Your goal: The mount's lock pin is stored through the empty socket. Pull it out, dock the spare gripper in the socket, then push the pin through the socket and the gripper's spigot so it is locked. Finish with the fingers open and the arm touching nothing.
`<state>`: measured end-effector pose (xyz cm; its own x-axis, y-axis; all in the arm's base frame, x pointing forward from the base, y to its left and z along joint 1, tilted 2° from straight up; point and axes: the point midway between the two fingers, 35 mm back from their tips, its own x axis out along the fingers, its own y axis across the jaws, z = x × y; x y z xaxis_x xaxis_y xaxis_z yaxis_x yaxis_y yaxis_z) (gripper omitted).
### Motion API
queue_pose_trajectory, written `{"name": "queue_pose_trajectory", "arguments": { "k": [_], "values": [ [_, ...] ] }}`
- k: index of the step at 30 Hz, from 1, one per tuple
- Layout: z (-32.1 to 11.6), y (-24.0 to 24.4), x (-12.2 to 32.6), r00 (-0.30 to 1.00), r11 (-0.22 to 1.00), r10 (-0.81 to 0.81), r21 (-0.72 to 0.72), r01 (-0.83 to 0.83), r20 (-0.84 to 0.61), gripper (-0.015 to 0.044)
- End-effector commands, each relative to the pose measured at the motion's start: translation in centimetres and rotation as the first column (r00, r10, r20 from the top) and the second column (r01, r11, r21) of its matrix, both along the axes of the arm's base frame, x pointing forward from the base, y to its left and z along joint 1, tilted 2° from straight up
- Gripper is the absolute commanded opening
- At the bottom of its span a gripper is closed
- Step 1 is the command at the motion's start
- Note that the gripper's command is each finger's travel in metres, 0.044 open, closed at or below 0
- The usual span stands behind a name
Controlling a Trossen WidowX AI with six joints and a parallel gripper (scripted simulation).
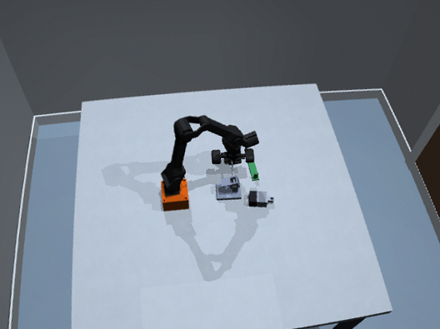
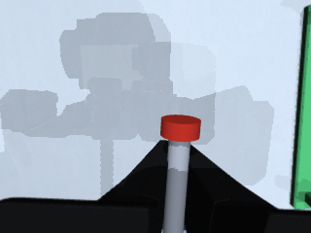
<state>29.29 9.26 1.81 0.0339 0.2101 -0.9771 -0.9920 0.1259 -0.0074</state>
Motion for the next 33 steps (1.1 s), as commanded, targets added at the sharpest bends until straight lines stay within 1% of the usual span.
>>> {"name": "queue_pose_trajectory", "arguments": {
  "k": [1,33],
  "values": [
    [0.0,0.3,0.0,1.000,1.000,-0.002,0.001,0.002,-0.002,0.0000],
    [0.1,2.9,0.4,1.000,1.000,-0.002,-0.004,0.002,-0.002,0.0000]
  ]
}}
